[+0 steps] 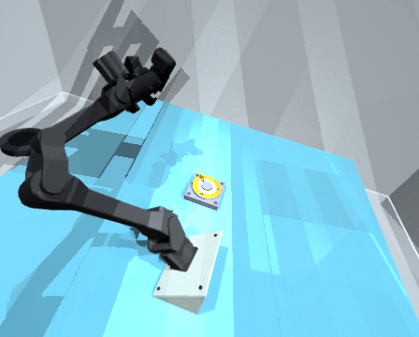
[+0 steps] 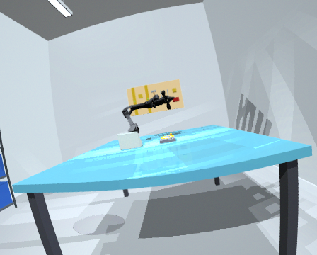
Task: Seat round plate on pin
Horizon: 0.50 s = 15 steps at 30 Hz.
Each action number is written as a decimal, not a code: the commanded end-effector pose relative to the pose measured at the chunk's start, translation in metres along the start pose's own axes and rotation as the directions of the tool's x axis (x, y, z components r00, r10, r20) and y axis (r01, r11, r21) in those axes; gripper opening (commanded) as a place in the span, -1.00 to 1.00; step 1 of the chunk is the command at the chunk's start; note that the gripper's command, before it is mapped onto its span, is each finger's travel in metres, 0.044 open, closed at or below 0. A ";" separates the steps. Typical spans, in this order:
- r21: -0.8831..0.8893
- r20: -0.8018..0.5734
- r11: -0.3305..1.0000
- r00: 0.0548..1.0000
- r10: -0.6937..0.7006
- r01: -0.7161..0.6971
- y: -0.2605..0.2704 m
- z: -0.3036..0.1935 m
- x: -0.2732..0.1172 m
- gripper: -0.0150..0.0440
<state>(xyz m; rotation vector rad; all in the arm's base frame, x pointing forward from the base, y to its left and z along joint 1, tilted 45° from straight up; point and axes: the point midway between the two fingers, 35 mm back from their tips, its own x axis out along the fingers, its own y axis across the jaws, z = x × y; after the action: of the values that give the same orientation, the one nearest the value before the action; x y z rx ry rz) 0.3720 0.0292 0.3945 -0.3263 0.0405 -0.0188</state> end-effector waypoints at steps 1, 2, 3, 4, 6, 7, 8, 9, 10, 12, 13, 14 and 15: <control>-0.028 -0.249 0.983 0.954 0.168 -0.181 0.026 -0.065 0.033 -0.49; -0.018 -0.311 0.974 0.927 0.210 -0.227 0.032 -0.083 0.038 -0.49; -0.002 -0.367 0.963 0.896 0.250 -0.269 0.038 -0.099 0.041 -0.49; 0.020 -0.423 0.950 0.859 0.290 -0.311 0.044 -0.116 0.043 -0.49; 0.046 -0.468 0.937 0.822 0.326 -0.345 0.049 -0.131 0.044 -0.49; 0.084 -0.519 0.919 0.770 0.370 -0.385 0.055 -0.149 0.043 -0.49; 0.141 -0.576 0.893 0.698 0.425 -0.427 0.062 -0.170 0.041 -0.49; 0.207 -0.623 0.864 0.619 0.478 -0.459 0.069 -0.189 0.036 -0.49; 0.279 -0.657 0.831 0.535 0.530 -0.481 0.075 -0.208 0.030 -0.49; 0.436 -0.689 0.757 0.360 0.629 -0.487 0.087 -0.238 0.015 -0.49; 0.448 -0.689 0.751 0.348 0.636 -0.486 0.087 -0.240 0.014 -0.49; 0.483 -0.688 0.733 0.309 0.656 -0.480 0.090 -0.246 0.010 -0.49; 0.542 -0.681 0.701 0.246 0.689 -0.464 0.093 -0.254 0.004 -0.49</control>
<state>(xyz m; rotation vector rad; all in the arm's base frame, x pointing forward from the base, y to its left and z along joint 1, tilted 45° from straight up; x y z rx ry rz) 0.3869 0.0345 0.1593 -0.1701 1.0015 0.4801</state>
